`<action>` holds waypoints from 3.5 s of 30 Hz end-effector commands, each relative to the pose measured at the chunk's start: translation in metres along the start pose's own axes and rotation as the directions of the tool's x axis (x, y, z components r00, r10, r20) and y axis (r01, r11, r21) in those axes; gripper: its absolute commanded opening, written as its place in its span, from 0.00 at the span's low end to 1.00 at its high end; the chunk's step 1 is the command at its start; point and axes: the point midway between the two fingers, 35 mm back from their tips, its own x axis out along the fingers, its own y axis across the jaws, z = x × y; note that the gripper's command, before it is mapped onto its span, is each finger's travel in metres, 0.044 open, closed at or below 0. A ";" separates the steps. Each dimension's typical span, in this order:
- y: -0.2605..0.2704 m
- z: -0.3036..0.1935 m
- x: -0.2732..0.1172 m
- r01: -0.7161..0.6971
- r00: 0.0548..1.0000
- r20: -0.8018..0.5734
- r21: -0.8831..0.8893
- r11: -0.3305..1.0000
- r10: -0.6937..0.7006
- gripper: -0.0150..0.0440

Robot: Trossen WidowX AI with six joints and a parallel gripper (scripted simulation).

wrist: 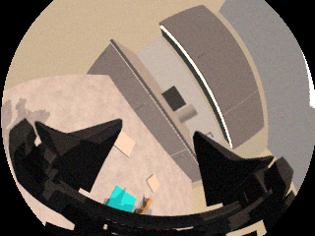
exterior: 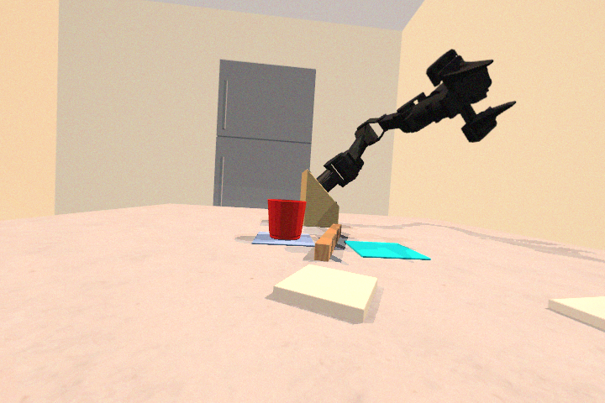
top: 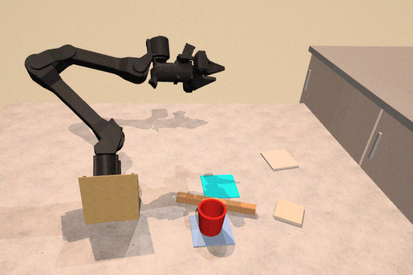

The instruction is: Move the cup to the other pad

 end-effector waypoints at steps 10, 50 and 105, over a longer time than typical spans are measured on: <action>-0.058 -0.140 0.037 -0.183 0.816 -0.575 -0.346 0.920 -0.054 0.50; -0.102 -0.366 -0.087 -0.798 0.065 -0.720 0.378 0.470 0.690 0.50; -0.069 -0.399 -0.085 -0.802 0.061 -0.722 0.376 0.464 0.690 0.25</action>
